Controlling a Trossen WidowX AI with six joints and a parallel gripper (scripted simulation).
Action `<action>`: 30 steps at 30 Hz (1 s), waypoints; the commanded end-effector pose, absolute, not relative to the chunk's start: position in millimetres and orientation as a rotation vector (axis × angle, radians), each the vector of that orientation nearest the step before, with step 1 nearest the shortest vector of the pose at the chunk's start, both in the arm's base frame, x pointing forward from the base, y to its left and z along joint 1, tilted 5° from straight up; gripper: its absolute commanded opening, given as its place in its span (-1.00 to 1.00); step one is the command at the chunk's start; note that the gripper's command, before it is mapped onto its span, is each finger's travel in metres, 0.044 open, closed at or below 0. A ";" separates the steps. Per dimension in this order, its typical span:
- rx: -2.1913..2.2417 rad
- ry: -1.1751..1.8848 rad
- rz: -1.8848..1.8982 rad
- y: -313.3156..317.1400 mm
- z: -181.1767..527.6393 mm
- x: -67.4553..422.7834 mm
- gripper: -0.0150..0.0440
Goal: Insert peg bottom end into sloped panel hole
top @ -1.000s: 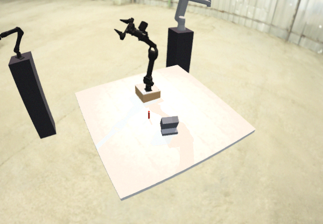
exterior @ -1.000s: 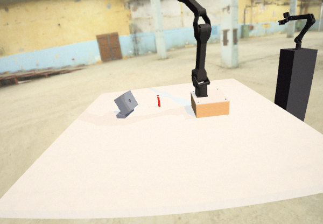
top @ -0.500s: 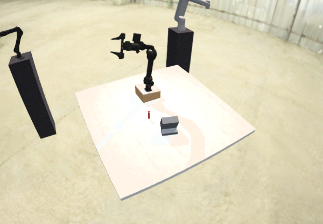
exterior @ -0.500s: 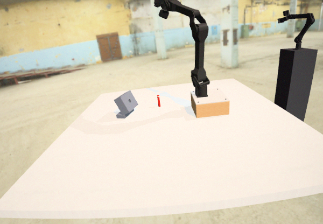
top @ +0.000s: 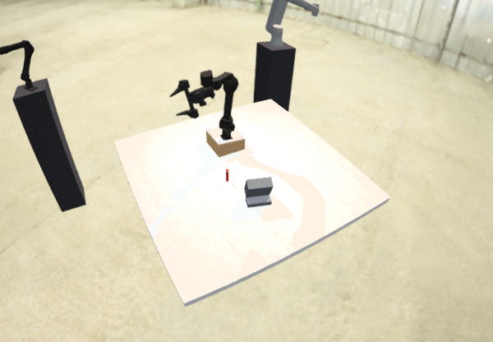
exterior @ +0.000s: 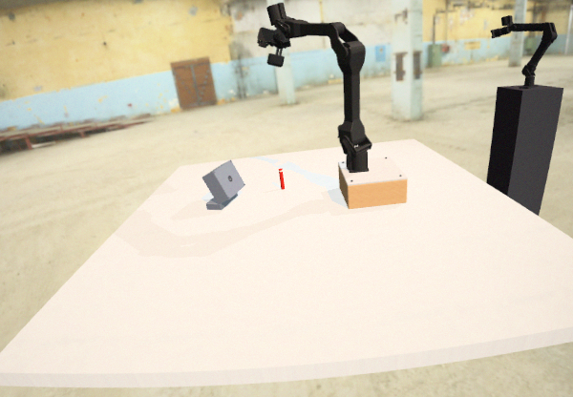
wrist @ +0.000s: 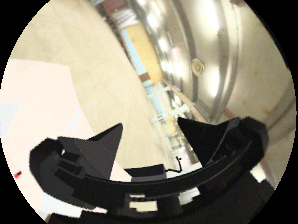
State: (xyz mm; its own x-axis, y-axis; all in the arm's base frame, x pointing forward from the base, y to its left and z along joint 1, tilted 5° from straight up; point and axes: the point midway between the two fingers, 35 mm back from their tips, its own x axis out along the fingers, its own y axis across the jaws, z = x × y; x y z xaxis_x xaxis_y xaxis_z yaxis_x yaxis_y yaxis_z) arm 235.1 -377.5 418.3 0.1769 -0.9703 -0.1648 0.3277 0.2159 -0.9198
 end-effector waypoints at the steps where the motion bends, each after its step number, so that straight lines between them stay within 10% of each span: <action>1: -0.841 0.968 -0.965 -370.3 376.1 260.6 1.00; 30: -0.263 1.338 -0.115 -207.1 97.3 310.8 1.00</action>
